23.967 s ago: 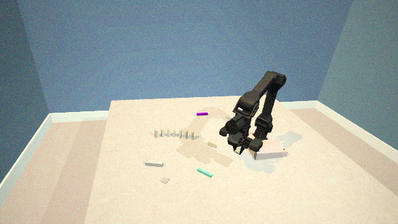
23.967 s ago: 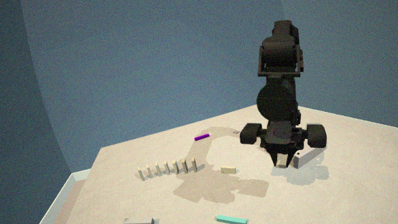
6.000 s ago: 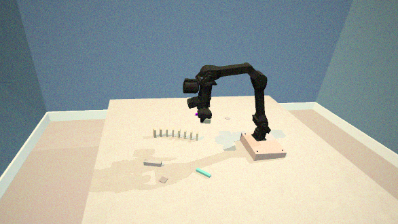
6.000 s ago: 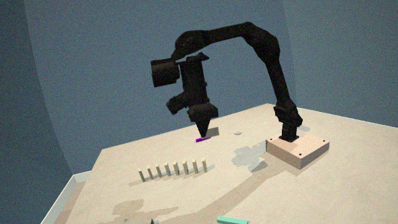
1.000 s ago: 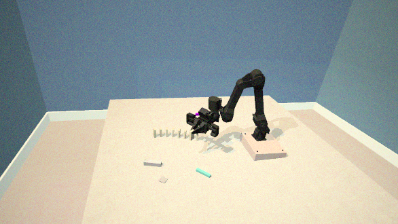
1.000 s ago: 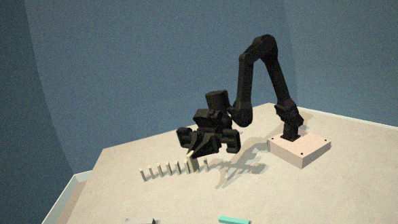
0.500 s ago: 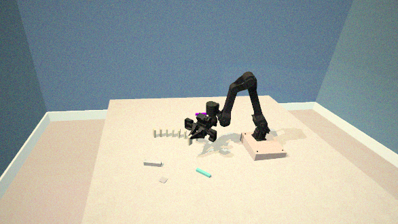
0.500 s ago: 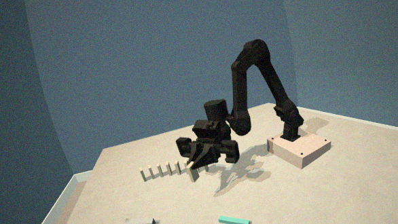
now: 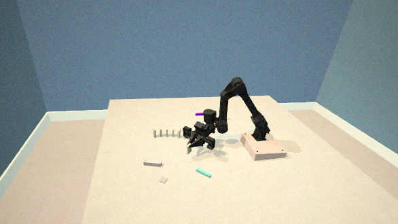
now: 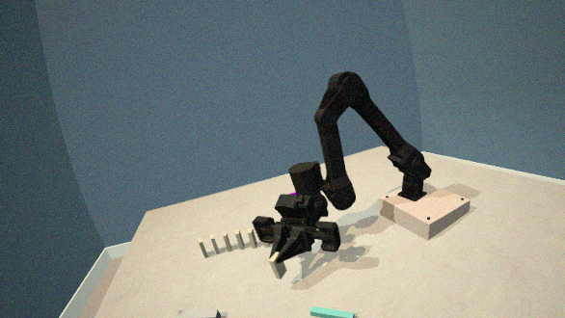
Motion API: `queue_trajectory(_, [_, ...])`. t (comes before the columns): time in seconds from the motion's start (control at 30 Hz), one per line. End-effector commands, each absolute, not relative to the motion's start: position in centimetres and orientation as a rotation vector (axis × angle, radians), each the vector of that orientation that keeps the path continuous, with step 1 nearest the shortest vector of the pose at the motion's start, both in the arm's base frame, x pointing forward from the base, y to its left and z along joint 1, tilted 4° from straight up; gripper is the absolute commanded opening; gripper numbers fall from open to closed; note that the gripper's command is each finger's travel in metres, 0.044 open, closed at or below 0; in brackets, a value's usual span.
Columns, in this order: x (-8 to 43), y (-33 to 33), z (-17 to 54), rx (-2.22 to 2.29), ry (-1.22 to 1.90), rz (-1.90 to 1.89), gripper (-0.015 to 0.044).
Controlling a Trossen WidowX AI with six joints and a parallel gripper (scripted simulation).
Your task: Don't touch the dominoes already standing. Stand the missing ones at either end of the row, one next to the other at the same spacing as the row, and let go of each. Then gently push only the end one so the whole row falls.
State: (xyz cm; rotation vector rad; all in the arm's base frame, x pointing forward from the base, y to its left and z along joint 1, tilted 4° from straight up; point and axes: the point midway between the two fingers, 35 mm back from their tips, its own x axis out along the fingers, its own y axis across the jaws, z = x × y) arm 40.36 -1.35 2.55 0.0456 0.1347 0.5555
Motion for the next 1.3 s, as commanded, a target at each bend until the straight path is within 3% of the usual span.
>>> queue_trajectory(0.0, [40.2, -1.1, 0.8, 0.045, 0.143, 0.569, 0.003])
queue_trajectory(0.53, [40.1, -0.9, -0.3, 0.047, 0.149, 0.574, 0.003])
queue_trajectory(1.03, [40.1, -0.9, -0.3, 0.047, 0.149, 0.574, 0.0423])
queue_trajectory(1.27, [40.3, -1.2, 4.2, 0.051, 0.151, 0.568, 0.044])
